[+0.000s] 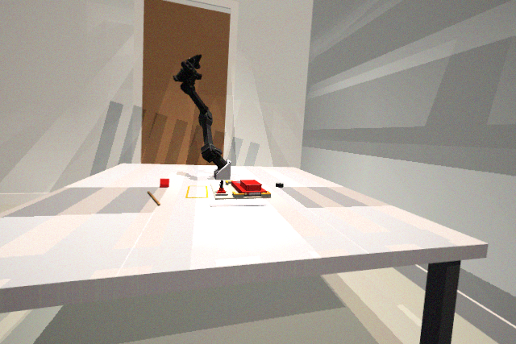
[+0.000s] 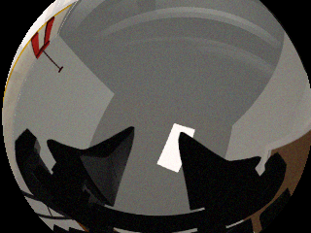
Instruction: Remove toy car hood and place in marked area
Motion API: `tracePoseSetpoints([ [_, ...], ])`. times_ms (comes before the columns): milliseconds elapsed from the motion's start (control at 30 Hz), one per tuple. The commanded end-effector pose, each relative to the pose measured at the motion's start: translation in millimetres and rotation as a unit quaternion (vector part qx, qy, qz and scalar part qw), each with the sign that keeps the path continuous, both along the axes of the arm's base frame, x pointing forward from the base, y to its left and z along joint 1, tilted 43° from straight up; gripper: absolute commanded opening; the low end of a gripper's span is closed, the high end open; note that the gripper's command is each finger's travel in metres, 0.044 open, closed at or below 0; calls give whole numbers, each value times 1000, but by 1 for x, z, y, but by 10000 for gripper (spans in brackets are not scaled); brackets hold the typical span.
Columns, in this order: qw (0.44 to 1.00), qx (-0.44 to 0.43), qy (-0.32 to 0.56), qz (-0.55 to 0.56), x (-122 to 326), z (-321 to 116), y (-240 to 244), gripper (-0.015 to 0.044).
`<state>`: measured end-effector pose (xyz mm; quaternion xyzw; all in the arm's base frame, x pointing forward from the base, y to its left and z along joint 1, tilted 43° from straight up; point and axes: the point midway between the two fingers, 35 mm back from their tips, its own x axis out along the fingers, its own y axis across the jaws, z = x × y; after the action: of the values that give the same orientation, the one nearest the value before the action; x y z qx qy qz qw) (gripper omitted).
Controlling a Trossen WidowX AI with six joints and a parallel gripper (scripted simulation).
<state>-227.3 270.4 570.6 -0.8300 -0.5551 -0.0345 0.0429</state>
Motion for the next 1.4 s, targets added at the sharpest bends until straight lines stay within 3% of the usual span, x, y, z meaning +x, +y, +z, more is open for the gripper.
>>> tracePoseSetpoints([
  [0,1000,4,5,1,2,2,-1,246],
  [267,961,173,204,71,75,74,-60,440],
  [533,845,330,400,132,180,122,-121,440],
  [767,714,434,530,146,282,129,-157,440],
  [1033,592,507,612,133,368,109,-175,440],
  [1367,321,600,729,67,518,30,-175,440],
])
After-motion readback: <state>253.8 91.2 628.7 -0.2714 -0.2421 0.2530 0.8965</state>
